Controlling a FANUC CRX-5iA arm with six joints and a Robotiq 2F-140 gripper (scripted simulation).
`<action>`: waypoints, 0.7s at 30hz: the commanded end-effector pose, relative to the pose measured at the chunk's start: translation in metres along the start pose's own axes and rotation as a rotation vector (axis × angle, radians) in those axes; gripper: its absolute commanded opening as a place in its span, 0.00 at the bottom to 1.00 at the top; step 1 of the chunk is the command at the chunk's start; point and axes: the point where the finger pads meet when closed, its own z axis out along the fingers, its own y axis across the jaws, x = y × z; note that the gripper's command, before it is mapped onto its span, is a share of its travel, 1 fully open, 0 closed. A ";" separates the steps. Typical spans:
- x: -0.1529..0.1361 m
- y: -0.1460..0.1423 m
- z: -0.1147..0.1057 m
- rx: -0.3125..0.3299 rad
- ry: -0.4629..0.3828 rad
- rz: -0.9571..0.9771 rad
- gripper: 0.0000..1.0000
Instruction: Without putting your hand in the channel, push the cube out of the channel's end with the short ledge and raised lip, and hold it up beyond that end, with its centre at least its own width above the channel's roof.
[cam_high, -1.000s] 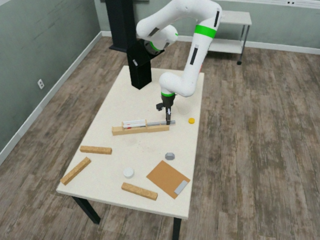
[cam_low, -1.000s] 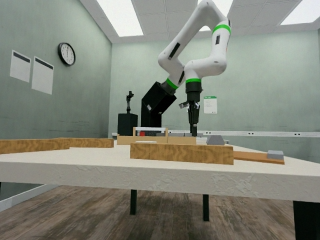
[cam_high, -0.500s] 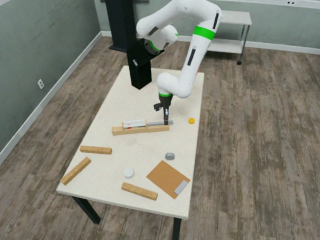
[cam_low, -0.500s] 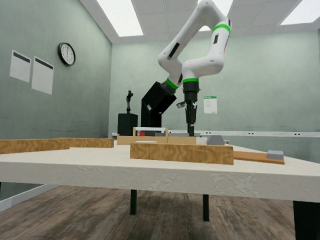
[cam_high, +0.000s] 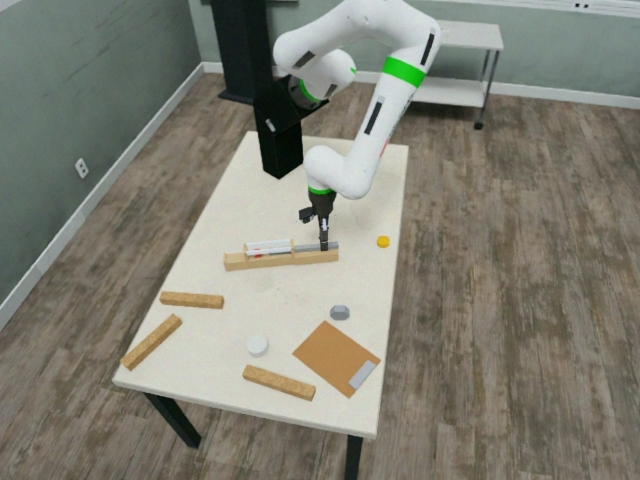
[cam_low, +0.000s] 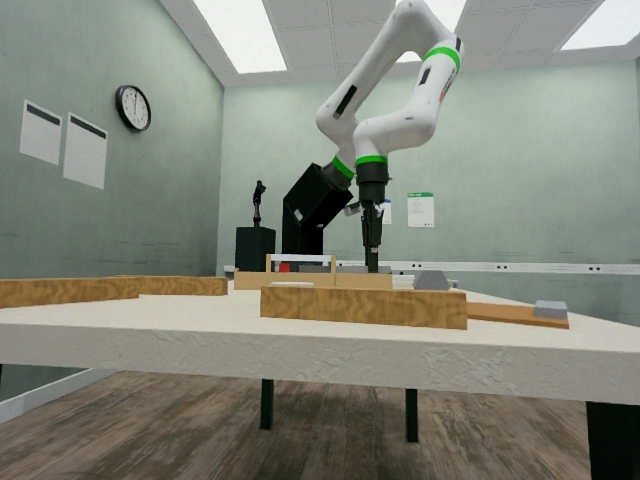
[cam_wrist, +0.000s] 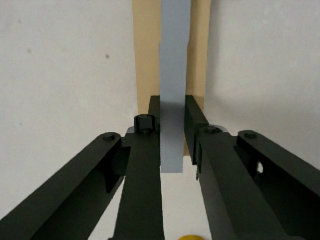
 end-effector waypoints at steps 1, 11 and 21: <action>0.010 -0.001 0.000 0.001 0.000 -0.001 0.10; 0.035 -0.001 0.000 0.001 0.000 -0.001 0.10; 0.061 -0.001 0.000 0.001 0.000 -0.001 0.10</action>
